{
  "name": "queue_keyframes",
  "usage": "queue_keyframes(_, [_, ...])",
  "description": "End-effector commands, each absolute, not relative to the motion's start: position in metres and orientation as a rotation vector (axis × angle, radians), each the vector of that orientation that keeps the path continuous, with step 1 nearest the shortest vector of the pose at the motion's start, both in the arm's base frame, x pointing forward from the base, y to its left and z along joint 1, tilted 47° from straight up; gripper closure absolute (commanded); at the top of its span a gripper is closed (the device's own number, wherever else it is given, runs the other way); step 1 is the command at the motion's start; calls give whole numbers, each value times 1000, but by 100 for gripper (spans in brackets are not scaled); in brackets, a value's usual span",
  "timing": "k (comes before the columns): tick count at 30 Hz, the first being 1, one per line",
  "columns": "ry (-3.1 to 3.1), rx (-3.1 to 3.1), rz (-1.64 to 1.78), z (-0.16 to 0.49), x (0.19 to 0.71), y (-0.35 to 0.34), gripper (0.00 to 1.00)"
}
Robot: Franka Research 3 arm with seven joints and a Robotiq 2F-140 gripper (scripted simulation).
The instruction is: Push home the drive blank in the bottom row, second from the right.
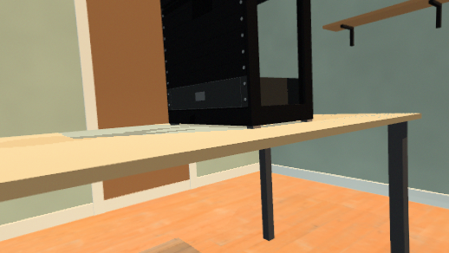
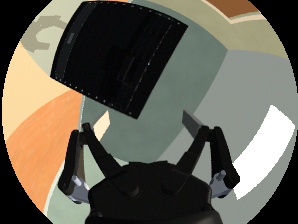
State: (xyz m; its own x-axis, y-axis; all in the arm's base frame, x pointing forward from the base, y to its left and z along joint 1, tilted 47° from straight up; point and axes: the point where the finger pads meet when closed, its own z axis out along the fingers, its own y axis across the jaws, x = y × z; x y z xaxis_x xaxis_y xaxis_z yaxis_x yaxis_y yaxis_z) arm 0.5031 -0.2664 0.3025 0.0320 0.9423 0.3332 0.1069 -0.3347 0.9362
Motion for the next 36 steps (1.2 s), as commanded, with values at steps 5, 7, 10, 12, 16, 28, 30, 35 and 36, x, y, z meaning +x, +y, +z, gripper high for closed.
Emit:
queue_keyframes(5, [999, 1647, 1550, 283, 508, -256, 0])
queue_keyframes(7, [977, 1667, 1581, 278, 510, -253, 0])
queue_keyframes(10, [947, 1694, 1622, 271, 512, -249, 0])
queue_keyframes(12, [947, 1694, 1622, 271, 512, -249, 0])
queue_keyframes(16, [913, 1725, 1669, 262, 514, -243, 0])
queue_keyframes(28, [848, 1786, 1755, 245, 518, -230, 0])
queue_keyframes(30, [845, 1790, 1760, 244, 518, -229, 0])
queue_keyframes(35, [830, 1804, 1778, 240, 519, -226, 0])
queue_keyframes(36, [828, 1806, 1781, 239, 519, -226, 0])
